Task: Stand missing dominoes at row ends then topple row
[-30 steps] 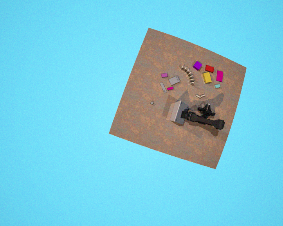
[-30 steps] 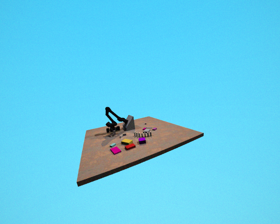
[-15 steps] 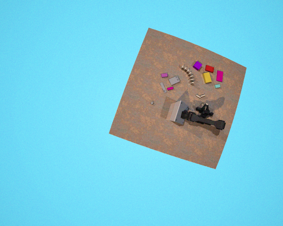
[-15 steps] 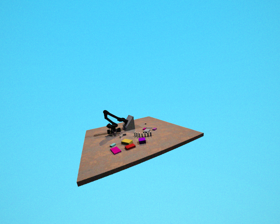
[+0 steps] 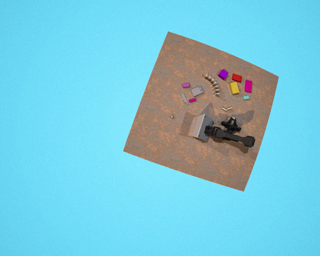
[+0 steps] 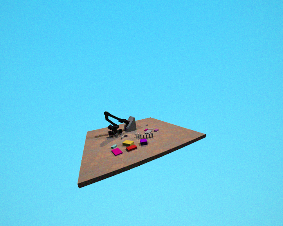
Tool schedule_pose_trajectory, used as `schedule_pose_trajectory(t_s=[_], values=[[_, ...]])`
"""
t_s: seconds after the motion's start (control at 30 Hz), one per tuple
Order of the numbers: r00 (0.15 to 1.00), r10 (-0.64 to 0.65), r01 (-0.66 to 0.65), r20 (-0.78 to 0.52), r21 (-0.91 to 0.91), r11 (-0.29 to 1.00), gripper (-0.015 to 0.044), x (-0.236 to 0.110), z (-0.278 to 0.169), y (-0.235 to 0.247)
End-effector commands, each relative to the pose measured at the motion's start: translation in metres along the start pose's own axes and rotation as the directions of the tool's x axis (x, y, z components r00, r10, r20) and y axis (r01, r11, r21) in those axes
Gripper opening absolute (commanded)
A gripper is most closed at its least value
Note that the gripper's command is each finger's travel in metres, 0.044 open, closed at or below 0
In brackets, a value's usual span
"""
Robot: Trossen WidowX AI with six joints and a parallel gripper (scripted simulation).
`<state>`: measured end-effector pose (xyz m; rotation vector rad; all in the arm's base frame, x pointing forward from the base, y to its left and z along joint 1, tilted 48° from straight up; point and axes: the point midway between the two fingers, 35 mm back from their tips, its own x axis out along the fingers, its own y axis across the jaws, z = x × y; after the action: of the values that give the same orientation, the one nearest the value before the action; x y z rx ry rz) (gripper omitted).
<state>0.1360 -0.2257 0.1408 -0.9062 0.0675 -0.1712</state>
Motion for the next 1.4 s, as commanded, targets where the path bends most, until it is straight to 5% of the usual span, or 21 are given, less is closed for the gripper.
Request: schedule_pose_trajectory(t_s=[0.0,0.23,0.83,1.07,1.13,1.37], values=[[1.0,0.002,-0.002,0.003,-0.006,1.0,0.0265,0.0,0.0,0.0],[1.0,0.002,-0.002,0.003,-0.006,1.0,0.044,0.0,0.0,0.0],[1.0,-0.012,0.012,-0.008,0.026,1.0,0.044,0.006,0.048,-0.011],[0.992,-0.063,0.09,-0.107,0.273,0.958,0.044,0.051,0.04,-0.053],[0.997,-0.019,0.043,-0.07,0.355,0.934,0.044,0.066,0.051,-0.041],[0.967,0.028,0.11,-0.252,0.517,0.849,0.044,0.095,0.035,-0.039]])
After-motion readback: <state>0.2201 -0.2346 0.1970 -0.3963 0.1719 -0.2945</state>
